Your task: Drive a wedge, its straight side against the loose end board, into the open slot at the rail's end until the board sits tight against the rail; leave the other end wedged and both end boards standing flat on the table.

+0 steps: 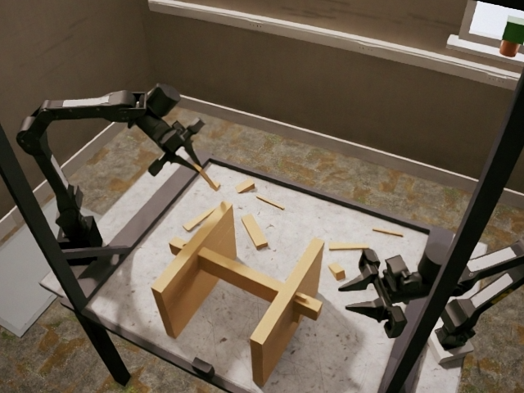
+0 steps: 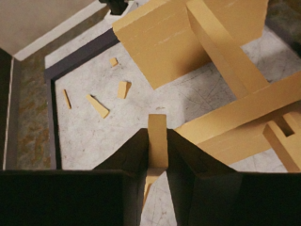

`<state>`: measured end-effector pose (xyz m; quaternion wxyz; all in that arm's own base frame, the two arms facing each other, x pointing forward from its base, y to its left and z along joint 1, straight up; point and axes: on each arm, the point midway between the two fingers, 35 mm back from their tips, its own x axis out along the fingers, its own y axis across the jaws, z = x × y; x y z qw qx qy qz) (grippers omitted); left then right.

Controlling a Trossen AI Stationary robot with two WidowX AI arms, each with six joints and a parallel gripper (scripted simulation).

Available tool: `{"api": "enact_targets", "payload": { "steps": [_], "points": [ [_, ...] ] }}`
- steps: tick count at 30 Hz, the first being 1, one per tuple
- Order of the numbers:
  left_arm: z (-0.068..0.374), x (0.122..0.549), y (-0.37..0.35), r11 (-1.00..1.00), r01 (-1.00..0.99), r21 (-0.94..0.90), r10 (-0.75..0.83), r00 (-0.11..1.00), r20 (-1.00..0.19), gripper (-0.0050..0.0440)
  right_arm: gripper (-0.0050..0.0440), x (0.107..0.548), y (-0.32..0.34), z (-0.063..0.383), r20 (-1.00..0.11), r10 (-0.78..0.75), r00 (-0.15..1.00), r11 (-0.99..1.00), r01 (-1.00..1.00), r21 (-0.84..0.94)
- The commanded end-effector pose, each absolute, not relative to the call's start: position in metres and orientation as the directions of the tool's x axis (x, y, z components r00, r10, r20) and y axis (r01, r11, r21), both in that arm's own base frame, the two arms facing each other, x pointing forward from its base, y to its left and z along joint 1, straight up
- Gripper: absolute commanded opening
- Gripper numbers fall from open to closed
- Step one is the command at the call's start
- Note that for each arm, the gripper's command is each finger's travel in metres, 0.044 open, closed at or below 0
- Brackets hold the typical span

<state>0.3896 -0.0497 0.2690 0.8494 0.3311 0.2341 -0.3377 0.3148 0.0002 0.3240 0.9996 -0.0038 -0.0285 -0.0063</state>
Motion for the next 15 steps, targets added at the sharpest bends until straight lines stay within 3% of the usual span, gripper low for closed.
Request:
{"api": "enact_targets", "payload": {
  "steps": [1,15],
  "points": [
    [0.287,0.366,-0.058,0.653,0.693,0.306,-0.436,0.674,-0.596,0.0010,0.0200,0.314,0.001,0.335,0.080,-0.011,0.997,1.000,0.012,-0.009],
    [0.299,0.324,-0.068,0.809,0.586,0.031,-0.456,0.661,-0.596,0.0010,0.0200,0.314,0.001,0.335,0.080,-0.011,0.997,1.000,0.012,-0.009]
  ]
}}
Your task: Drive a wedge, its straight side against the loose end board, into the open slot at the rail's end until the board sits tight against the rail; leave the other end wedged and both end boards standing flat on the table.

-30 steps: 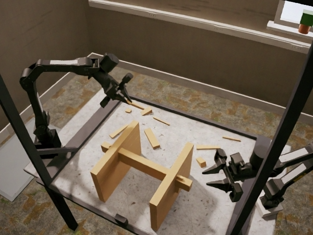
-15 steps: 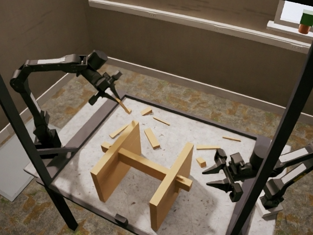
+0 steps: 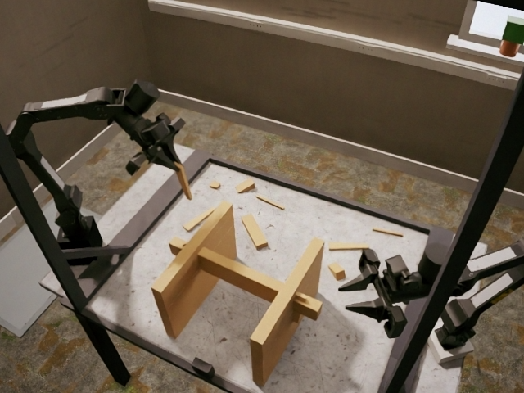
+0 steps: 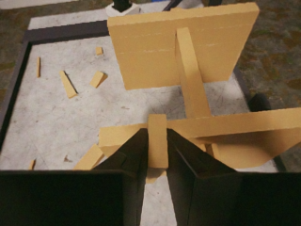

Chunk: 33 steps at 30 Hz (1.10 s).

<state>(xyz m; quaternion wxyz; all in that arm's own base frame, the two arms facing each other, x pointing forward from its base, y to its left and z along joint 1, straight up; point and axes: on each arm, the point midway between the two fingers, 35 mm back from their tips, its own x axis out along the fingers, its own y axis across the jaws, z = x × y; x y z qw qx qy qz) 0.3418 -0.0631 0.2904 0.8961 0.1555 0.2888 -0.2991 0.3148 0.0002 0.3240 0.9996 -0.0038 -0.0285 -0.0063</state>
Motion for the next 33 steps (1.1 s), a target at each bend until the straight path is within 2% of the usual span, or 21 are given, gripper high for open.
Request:
{"api": "enact_targets", "payload": {
  "steps": [1,3,5,7,17,29,33],
  "points": [
    [0.300,0.319,-0.069,0.822,0.569,-0.007,-0.461,0.658,-0.596,0.0010,0.0200,0.314,0.001,0.335,0.080,-0.011,0.997,1.000,0.012,-0.009],
    [0.302,0.311,-0.071,0.841,0.537,-0.067,-0.466,0.655,-0.595,0.0010,0.0200,0.314,0.001,0.335,0.080,-0.011,0.997,1.000,0.012,-0.009],
    [0.269,0.327,-0.097,0.814,0.579,-0.052,-0.471,0.605,-0.642,0.0010,0.0200,0.314,0.001,0.335,0.080,-0.011,0.997,1.000,0.012,-0.009],
    [0.271,0.335,-0.107,0.821,0.571,0.003,-0.447,0.645,-0.620,0.0010,0.0200,0.314,0.001,0.335,0.080,-0.011,0.997,1.000,0.012,-0.009],
    [0.253,0.338,-0.145,0.826,0.563,0.003,-0.442,0.652,-0.617,0.0010,0.0200,0.314,0.001,0.335,0.080,-0.011,0.997,1.000,0.012,-0.009],
    [0.250,0.335,-0.159,0.822,0.569,0.002,-0.451,0.653,-0.608,0.0010,0.0200,0.314,0.001,0.335,0.080,-0.011,0.997,1.000,0.012,-0.009],
    [0.263,0.336,-0.154,0.819,0.573,0.009,-0.458,0.665,-0.590,0.0010,0.0200,0.314,0.001,0.335,0.080,-0.011,0.997,1.000,0.012,-0.009]
  ]
}}
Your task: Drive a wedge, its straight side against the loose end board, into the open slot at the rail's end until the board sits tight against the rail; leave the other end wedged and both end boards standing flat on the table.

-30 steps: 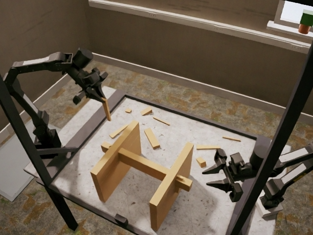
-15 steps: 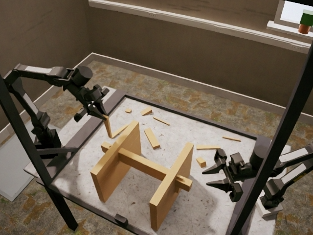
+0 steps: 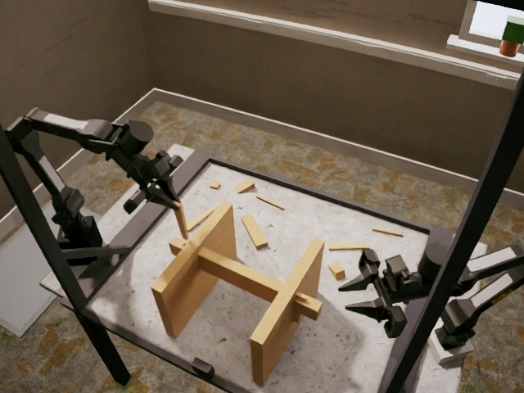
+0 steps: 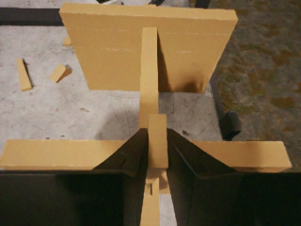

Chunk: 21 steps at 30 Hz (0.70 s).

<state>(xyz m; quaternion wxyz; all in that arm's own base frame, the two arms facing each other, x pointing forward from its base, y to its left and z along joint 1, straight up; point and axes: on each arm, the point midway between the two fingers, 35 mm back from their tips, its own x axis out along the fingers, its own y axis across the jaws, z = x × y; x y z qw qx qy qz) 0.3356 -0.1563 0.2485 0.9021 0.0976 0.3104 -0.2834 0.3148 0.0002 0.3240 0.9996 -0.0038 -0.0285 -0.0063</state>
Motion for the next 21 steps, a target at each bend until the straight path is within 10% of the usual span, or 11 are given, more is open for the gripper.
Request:
{"api": "enact_targets", "payload": {
  "steps": [1,21],
  "points": [
    [0.260,0.337,-0.154,0.818,0.575,0.007,-0.458,0.658,-0.597,0.0010,0.0200,0.314,0.001,0.335,0.080,-0.011,0.997,1.000,0.012,-0.009],
    [0.228,0.335,-0.157,0.818,0.575,-0.003,-0.456,0.645,-0.614,0.0010,0.0200,0.314,0.001,0.335,0.080,-0.011,0.997,1.000,0.012,-0.009]
  ]
}}
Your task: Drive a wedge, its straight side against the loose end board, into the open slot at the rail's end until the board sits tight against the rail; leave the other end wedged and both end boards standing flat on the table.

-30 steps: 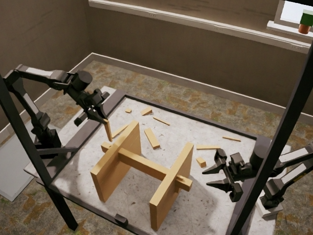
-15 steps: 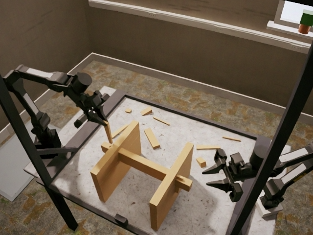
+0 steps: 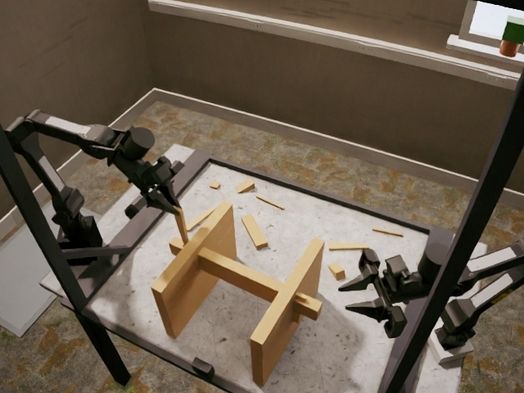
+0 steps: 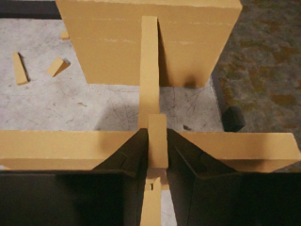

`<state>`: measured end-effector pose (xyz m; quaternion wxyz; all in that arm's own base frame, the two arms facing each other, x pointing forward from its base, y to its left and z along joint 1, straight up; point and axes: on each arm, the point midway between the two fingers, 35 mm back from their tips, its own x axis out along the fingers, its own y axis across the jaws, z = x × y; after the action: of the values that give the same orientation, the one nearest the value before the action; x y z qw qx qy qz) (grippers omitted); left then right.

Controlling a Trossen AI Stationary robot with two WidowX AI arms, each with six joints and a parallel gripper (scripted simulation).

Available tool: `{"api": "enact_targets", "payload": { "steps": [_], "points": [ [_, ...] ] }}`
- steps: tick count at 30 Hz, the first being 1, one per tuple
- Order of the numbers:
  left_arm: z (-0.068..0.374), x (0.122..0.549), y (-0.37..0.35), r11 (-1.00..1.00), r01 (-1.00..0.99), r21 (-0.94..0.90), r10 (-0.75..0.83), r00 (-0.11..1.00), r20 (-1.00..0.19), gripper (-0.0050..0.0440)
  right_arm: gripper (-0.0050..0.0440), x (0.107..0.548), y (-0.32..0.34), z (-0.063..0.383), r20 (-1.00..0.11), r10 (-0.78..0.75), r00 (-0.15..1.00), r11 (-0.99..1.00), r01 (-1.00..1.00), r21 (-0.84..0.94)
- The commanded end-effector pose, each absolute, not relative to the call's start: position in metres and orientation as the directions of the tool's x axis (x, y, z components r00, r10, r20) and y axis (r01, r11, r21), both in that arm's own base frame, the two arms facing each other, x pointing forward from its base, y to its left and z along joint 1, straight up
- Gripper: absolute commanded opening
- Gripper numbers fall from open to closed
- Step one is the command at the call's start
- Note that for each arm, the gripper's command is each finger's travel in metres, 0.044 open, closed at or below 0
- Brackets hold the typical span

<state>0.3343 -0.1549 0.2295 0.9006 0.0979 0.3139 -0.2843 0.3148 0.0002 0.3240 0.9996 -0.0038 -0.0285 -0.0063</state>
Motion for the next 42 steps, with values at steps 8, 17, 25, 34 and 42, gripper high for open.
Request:
{"api": "enact_targets", "payload": {
  "steps": [8,17,25,34,42],
  "points": [
    [0.227,0.335,-0.157,0.817,0.577,-0.002,-0.459,0.648,-0.608,0.0010,0.0200,0.314,0.001,0.335,0.080,-0.011,0.997,1.000,0.012,-0.009],
    [0.225,0.337,-0.158,0.816,0.578,0.001,-0.461,0.652,-0.602,0.0010,0.0200,0.314,0.001,0.335,0.080,-0.011,0.997,1.000,0.012,-0.009],
    [0.231,0.337,-0.158,0.816,0.578,0.006,-0.464,0.662,-0.588,0.0010,0.0200,0.314,0.001,0.335,0.080,-0.011,0.997,1.000,0.012,-0.009],
    [0.221,0.332,-0.156,0.816,0.578,0.002,-0.461,0.654,-0.600,0.0010,0.0200,0.314,0.001,0.335,0.080,-0.011,0.997,1.000,0.012,-0.009],
    [0.221,0.333,-0.156,0.816,0.577,0.003,-0.462,0.656,-0.598,0.0010,0.0200,0.314,0.001,0.335,0.080,-0.011,0.997,1.000,0.012,-0.009]
  ]
}}
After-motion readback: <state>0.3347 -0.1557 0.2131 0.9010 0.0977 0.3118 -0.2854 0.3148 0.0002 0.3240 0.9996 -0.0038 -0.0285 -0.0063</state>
